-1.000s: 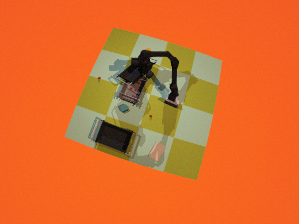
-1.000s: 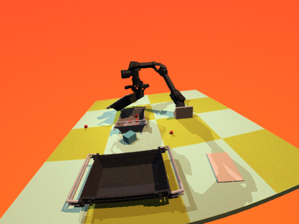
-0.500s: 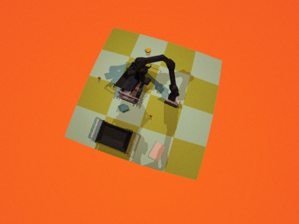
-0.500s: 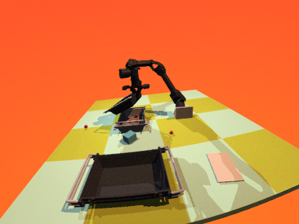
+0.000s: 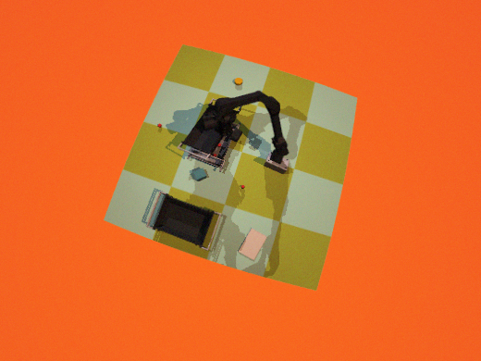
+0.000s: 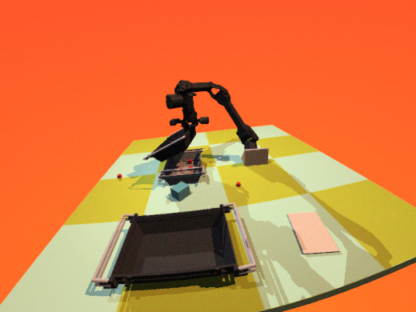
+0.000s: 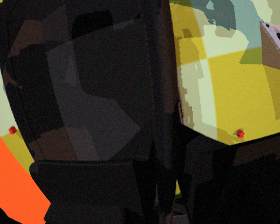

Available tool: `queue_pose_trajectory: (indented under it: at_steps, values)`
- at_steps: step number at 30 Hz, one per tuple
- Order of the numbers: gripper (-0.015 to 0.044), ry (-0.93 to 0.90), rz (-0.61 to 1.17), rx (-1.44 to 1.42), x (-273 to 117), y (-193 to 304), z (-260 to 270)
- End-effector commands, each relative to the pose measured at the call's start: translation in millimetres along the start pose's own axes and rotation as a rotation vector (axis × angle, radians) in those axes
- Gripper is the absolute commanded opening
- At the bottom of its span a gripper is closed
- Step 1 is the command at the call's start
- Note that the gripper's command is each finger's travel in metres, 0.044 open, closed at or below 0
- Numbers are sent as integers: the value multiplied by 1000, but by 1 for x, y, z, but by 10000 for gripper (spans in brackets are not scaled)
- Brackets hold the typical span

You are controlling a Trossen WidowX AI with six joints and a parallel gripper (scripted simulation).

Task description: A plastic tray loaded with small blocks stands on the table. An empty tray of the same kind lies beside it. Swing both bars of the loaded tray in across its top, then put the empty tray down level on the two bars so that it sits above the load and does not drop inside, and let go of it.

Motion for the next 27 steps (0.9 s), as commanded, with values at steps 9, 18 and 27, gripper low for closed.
queue_pose_trajectory:
  at_steps: [9, 18, 27]
  values:
    - [0, -36, 2, 4, -9, 2, 1]
    - [0, -36, 2, 4, -9, 2, 1]
    - [0, -31, -1, 4, -8, 19, 0]
Point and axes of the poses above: the point midway between the two fingers, 35 mm back from their tips, its own x axis out along the fingers, its own z axis across the jaws, y = z × x, the point moved 5 cm from there along -x, back along the fingers, and after that the axes turned 11 degrees about -x, right-handed, at the moved point
